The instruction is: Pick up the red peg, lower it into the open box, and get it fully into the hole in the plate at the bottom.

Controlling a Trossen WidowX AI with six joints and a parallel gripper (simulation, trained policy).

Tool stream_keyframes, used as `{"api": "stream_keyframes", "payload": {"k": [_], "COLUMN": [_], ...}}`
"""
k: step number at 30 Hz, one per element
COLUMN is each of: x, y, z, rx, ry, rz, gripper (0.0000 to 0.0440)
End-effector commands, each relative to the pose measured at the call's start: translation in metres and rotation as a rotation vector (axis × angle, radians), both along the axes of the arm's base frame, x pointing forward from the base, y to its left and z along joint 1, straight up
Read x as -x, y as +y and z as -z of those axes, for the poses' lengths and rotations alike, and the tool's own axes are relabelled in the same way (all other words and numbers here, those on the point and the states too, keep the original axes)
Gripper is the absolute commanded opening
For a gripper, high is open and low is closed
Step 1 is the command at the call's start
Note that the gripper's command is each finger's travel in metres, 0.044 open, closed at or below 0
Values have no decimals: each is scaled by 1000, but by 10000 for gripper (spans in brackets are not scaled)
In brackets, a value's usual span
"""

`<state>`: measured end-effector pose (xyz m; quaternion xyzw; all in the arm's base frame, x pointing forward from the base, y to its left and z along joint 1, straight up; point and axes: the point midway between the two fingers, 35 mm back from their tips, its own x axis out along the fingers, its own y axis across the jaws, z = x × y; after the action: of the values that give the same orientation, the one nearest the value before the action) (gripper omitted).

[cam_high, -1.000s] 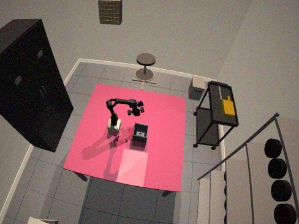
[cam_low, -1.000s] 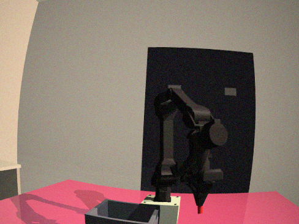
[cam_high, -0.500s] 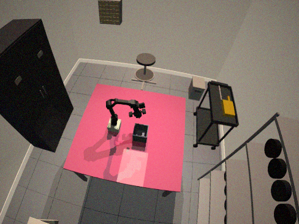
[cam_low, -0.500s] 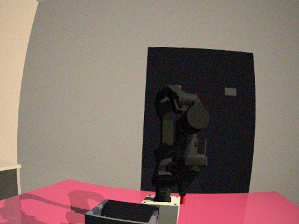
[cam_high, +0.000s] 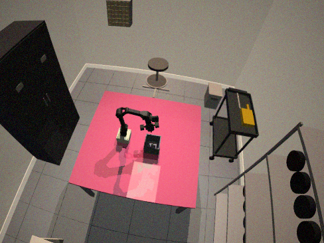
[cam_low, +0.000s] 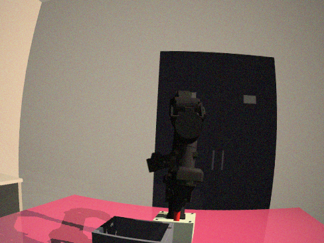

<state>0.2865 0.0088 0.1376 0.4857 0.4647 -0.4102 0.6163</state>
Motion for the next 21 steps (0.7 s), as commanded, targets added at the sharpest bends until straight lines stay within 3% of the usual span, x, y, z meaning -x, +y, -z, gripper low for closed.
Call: {"api": "stream_keyframes", "payload": {"k": [1, 21], "x": [-3, -14], "y": [-8, -55], "z": [-1, 18], "rx": [10, 19], "ry": [6, 75], "rz": [0, 16], "gripper": [0, 0]}}
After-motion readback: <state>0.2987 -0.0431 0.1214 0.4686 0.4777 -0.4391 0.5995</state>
